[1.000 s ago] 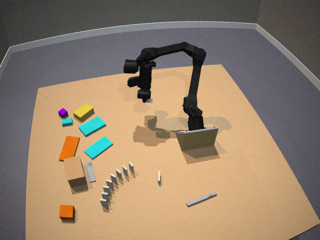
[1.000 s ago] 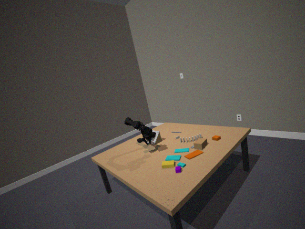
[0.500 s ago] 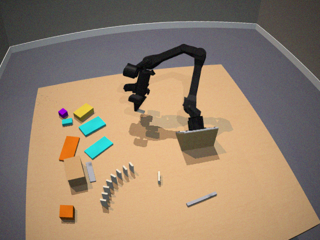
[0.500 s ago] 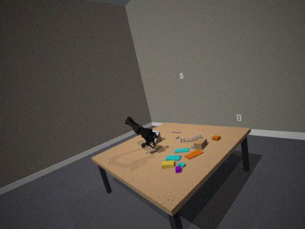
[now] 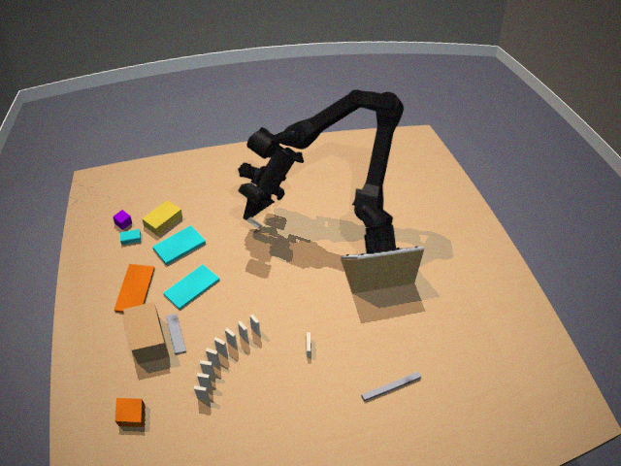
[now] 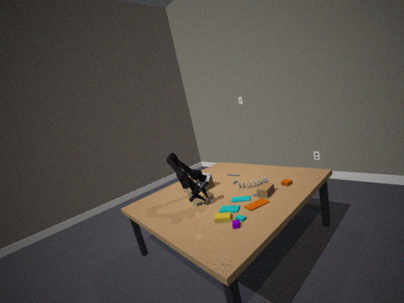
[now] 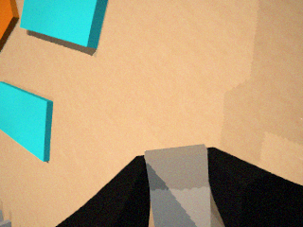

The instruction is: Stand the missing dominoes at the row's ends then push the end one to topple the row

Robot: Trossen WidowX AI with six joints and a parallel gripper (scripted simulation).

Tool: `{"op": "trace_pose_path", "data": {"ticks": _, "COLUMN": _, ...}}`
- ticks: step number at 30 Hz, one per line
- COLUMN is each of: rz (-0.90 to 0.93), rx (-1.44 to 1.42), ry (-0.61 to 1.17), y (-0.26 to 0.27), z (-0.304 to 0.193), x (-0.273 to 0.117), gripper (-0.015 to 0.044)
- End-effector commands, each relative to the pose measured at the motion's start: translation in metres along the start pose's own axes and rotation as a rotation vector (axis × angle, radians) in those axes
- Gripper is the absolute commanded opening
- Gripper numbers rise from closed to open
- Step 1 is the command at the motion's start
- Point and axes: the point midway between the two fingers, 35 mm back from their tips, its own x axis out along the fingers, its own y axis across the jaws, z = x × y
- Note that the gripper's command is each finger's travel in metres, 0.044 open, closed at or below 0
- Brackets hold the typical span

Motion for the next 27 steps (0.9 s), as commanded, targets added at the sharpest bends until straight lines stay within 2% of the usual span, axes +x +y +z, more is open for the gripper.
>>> {"op": "trace_pose_path", "data": {"ticks": 1, "rz": 0.035, "rx": 0.02, "ry": -0.077, "y": -0.005, "z": 0.006, "x": 0.003, "gripper": 0.0107}}
{"op": "trace_pose_path", "data": {"ticks": 13, "rz": 0.124, "rx": 0.038, "ry": -0.334, "y": -0.025, "z": 0.026, "x": 0.003, "gripper": 0.0107}}
{"op": "trace_pose_path", "data": {"ticks": 27, "rz": 0.175, "rx": -0.059, "ry": -0.624, "y": -0.047, "z": 0.034, "x": -0.02, "gripper": 0.0107}}
